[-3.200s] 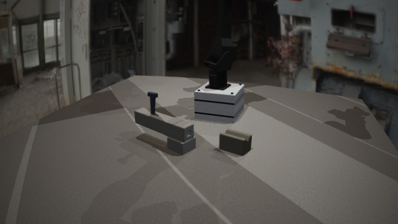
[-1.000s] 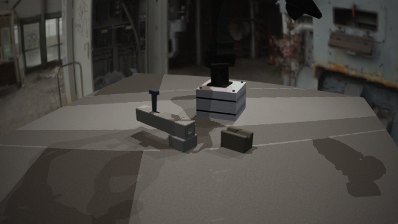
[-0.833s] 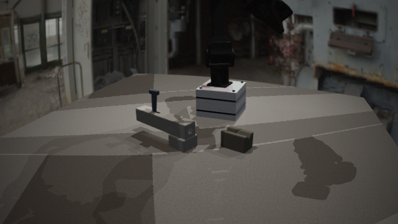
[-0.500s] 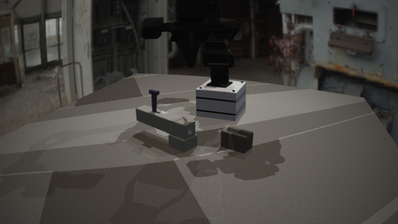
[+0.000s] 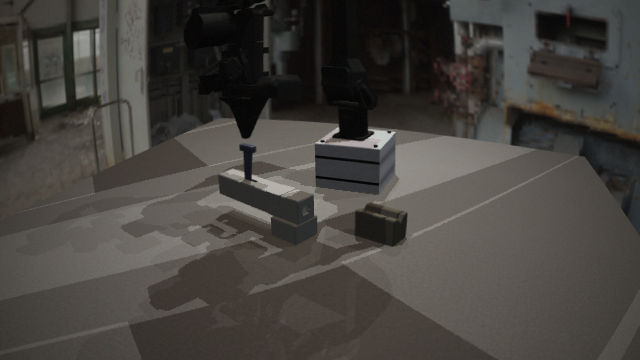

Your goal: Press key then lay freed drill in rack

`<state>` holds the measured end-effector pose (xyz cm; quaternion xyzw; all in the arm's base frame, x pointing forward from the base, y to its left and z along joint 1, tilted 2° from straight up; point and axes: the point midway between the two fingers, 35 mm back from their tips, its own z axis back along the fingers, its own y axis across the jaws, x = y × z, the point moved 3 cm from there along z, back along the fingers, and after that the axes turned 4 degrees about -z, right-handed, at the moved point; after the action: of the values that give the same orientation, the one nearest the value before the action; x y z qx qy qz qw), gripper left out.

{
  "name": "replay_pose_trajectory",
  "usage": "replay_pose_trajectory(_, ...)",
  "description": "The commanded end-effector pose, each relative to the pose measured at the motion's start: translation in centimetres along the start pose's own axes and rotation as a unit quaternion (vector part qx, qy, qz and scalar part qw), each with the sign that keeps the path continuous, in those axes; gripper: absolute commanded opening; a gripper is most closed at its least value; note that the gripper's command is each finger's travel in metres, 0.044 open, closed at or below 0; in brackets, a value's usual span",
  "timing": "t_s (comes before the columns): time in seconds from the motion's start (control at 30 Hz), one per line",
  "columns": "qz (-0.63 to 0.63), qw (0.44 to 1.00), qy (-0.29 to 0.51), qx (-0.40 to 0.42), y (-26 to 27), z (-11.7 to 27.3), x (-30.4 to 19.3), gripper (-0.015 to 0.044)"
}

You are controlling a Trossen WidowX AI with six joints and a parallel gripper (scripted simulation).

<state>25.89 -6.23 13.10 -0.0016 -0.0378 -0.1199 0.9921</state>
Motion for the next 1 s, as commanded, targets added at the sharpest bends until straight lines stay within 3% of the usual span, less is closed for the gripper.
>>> replay_pose_trajectory(0.0, -0.012, 1.000, 0.010, -0.003, -0.3, -0.2, -0.4, 0.0000)
replay_pose_trajectory(0.97, -0.012, 1.000, 0.009, -0.003, -0.2, -2.1, -0.2, 0.0000)
